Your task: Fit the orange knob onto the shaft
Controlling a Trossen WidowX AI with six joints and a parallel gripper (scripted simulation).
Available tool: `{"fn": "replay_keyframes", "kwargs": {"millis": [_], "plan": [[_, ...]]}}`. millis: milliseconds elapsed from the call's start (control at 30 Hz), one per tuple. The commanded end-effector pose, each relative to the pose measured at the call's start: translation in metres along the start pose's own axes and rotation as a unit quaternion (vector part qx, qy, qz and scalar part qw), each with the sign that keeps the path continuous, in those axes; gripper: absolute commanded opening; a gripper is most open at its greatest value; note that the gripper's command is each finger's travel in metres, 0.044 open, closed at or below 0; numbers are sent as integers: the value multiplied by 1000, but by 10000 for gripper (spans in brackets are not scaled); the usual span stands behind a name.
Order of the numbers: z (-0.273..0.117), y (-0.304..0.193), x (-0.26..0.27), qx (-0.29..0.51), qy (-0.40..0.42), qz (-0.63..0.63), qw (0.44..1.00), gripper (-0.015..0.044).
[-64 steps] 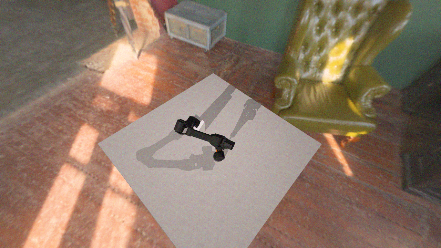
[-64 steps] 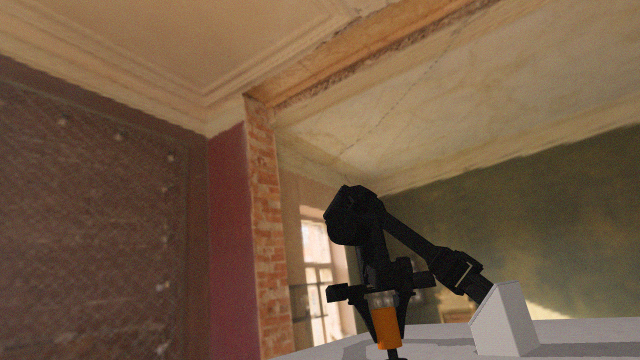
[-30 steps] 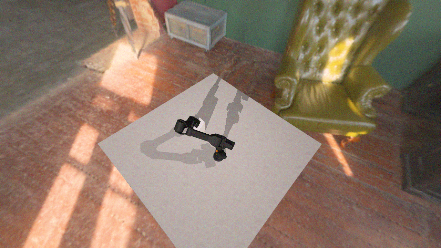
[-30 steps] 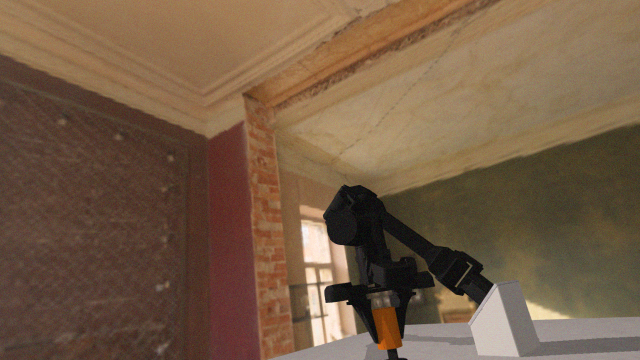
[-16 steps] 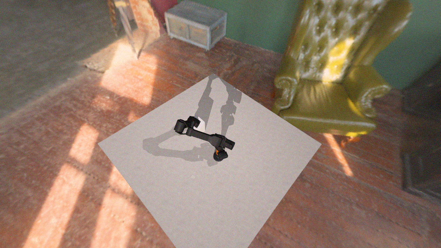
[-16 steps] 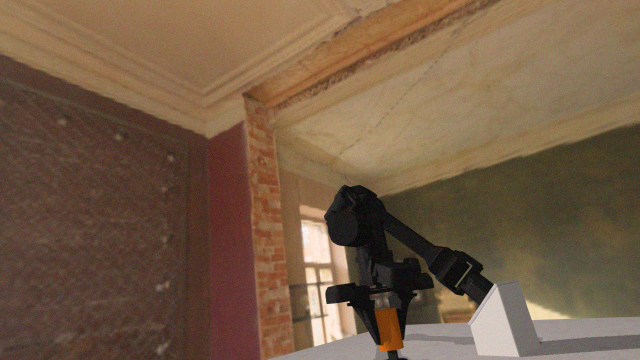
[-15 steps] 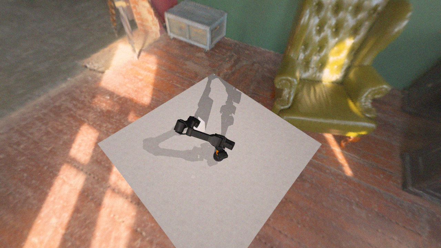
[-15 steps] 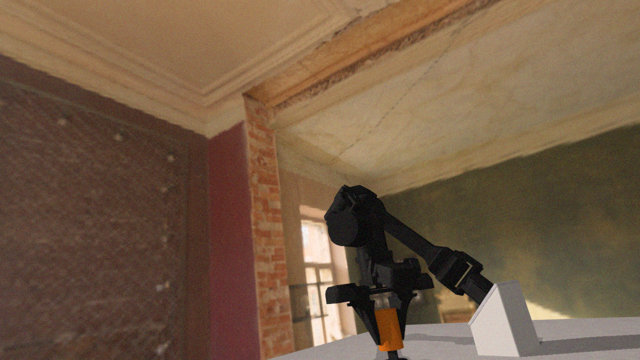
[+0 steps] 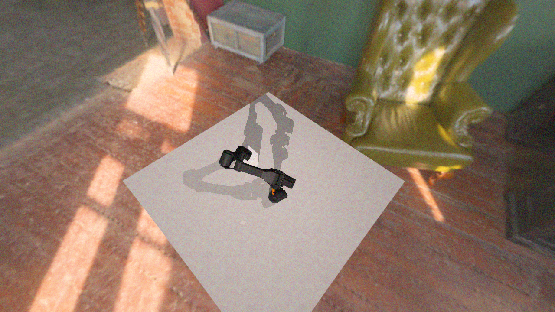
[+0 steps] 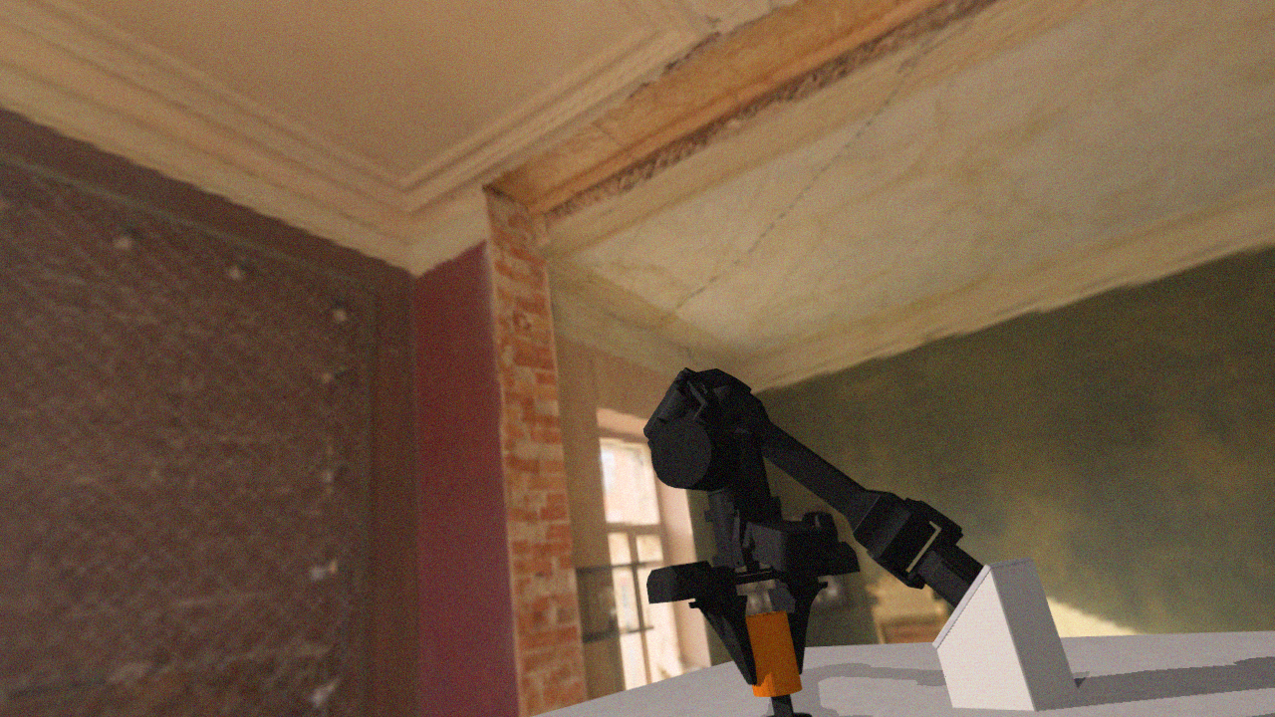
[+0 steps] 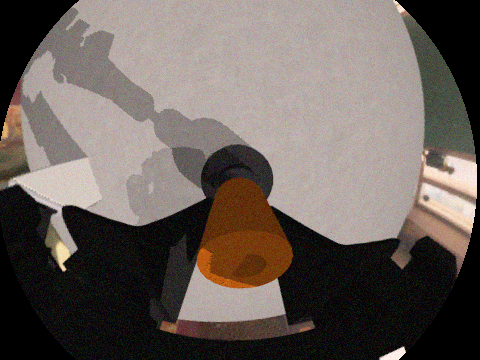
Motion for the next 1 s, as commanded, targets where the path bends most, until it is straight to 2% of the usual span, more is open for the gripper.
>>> {"fn": "replay_keyframes", "kwargs": {"millis": [0,967], "plan": [[-2,1,-1,1,-3,-56,998,0],[-2,0,0,1,-3,-103,995,0]]}}
Point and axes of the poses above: the point midway between the two fingers, 35 mm back from their tips, its own z axis out along the fingers, its own x axis across the jaws, y = z × x, the point moved 9 cm from there along -z, back along the fingers, and after that the axes turned 4 degrees about -z, right-handed, at the moved point
